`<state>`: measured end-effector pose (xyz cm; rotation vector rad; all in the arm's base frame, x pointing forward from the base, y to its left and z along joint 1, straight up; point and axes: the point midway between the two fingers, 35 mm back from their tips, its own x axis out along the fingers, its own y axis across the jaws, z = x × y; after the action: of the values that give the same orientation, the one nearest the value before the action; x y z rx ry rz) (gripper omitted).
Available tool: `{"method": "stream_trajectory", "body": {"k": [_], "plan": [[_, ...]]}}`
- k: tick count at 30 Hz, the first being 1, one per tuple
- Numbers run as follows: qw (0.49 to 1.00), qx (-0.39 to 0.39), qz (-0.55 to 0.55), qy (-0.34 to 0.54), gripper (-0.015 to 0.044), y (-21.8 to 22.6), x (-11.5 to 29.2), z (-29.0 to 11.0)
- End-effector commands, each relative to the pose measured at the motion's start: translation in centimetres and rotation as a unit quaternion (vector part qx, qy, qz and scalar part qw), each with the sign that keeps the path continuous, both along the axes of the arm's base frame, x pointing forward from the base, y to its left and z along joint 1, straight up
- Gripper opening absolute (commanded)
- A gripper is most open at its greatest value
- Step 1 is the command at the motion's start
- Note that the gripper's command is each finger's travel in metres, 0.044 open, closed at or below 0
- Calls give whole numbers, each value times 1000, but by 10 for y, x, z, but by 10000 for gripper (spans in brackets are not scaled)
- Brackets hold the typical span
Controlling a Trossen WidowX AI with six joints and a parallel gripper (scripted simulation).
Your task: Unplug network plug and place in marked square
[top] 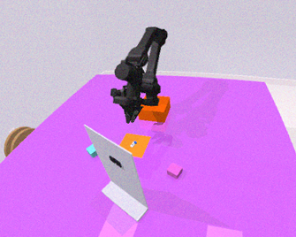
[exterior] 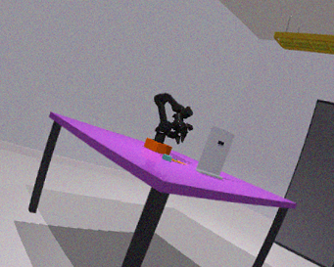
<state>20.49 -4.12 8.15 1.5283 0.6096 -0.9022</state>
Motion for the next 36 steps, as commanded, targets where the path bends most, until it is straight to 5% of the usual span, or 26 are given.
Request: {"method": "stream_trajectory", "body": {"k": [1,36], "plan": [[1000,-2,2,-8,156,0,0,11],[1000,-1,1,-6,156,0,0,99]]}}
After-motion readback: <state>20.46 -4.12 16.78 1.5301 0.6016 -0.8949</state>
